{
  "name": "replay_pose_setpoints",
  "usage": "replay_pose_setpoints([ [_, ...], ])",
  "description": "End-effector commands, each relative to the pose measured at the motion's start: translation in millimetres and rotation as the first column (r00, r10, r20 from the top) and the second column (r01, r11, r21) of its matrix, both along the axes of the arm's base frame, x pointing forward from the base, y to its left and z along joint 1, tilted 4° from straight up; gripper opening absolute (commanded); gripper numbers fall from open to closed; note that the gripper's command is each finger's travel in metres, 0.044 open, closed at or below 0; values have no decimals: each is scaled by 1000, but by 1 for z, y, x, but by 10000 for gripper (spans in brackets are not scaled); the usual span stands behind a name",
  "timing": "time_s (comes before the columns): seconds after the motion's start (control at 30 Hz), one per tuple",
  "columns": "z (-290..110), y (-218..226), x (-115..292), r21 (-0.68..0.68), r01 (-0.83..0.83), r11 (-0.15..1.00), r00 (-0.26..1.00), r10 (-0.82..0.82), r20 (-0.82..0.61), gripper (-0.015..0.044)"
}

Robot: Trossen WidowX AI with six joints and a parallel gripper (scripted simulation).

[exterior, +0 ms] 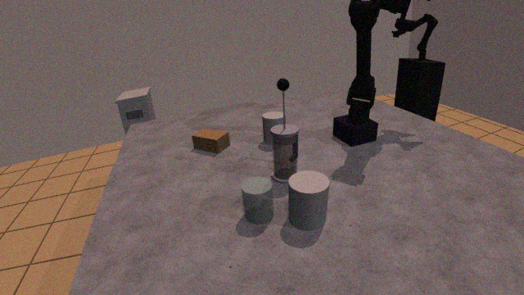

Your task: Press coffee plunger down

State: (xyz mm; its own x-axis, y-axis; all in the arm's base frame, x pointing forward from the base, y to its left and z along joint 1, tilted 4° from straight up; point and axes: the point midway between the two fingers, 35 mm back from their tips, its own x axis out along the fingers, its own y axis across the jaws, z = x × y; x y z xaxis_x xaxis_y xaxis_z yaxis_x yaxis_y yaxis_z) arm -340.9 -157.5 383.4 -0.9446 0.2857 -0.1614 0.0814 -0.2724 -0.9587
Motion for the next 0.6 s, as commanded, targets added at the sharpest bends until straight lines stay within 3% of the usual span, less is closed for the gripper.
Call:
replay_pose_setpoints([
  [0.0, -3, -60, 41, -92, -235, 968, 972, 236, -3, 440],
  [0.27, -10, -124, 113, -179, -535, 826, 838, 546, 15, 440],
  [0.57, -16, -181, 249, -361, -809, 464, 493, 870, 12, 440],
])
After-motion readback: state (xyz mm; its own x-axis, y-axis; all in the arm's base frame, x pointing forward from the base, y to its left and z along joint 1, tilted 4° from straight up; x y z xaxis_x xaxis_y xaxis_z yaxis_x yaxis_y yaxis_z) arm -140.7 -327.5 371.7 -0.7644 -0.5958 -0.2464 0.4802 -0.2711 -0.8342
